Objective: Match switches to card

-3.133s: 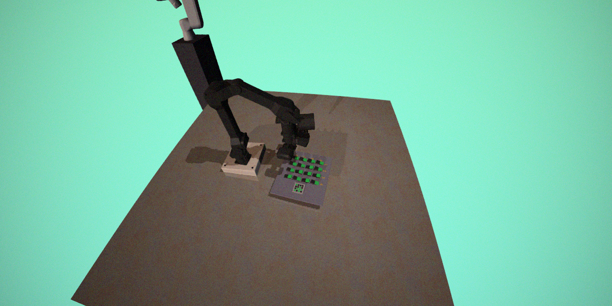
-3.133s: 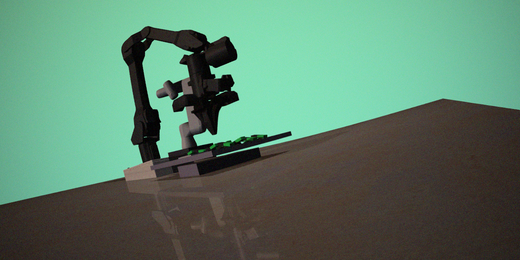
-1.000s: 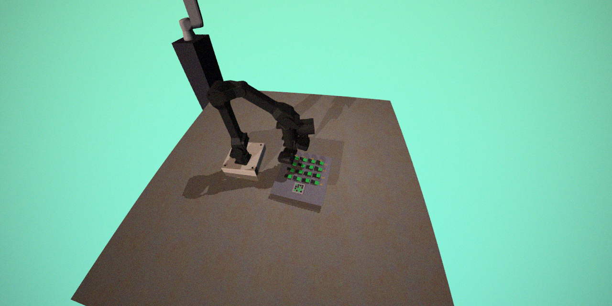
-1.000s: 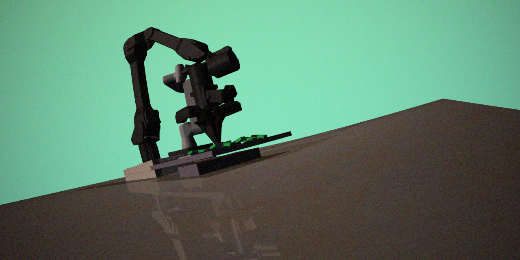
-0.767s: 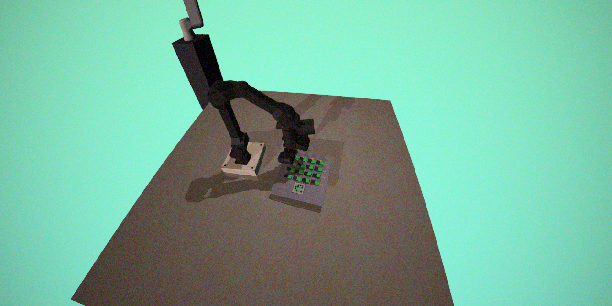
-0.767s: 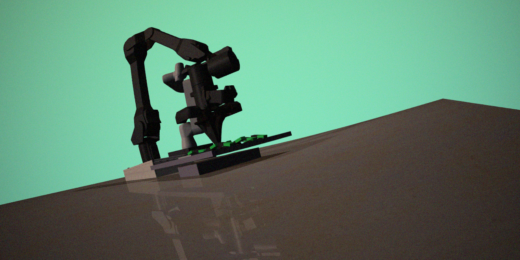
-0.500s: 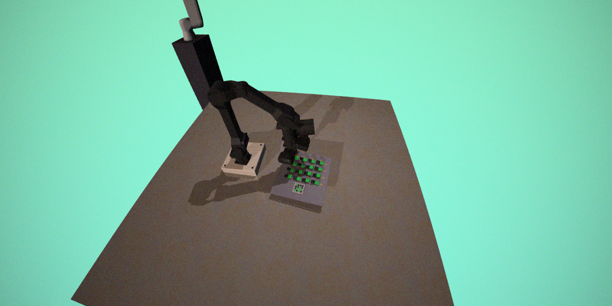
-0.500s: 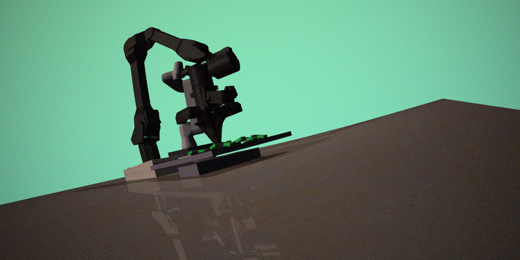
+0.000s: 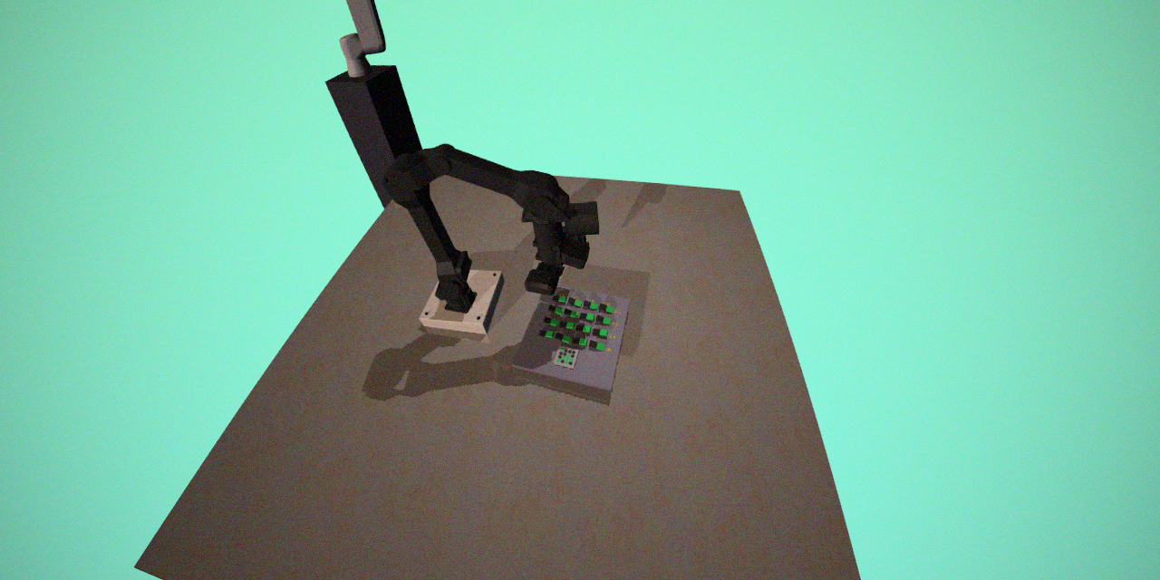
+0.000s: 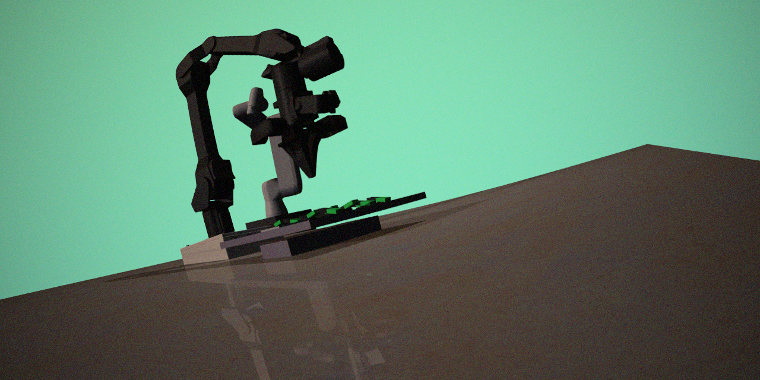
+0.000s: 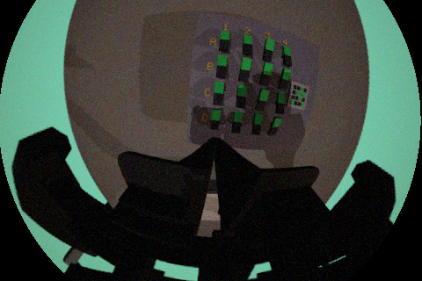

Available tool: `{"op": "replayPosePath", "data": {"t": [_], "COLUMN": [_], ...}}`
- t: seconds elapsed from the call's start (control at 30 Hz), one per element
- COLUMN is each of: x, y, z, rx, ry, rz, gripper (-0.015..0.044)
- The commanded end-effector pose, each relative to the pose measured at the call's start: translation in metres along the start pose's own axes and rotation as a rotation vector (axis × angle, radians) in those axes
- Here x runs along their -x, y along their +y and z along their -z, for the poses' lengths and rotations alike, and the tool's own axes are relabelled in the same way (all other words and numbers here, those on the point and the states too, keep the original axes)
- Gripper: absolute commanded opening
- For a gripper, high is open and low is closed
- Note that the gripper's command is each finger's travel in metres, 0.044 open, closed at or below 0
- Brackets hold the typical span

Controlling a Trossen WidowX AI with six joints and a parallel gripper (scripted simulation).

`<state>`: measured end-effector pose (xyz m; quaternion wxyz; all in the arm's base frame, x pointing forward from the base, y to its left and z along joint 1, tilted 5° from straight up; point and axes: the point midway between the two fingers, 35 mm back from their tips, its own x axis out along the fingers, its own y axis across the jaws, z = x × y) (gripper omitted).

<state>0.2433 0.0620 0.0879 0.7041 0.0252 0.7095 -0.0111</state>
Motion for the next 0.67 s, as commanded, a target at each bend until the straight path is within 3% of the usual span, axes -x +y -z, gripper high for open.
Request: {"op": "replayPosePath", "data": {"t": [0.0, 0.2, 0.63], "x": [0.005, 0.01, 0.01], "y": [-0.004, -0.051, -0.053], "z": [-0.005, -0.065, -0.067], "rx": [0.002, 0.002, 0.002], "ry": [0.017, 0.012, 0.012], "rz": [0.0, 0.005, 0.005], "gripper": [0.0, 0.0, 0.0]}}
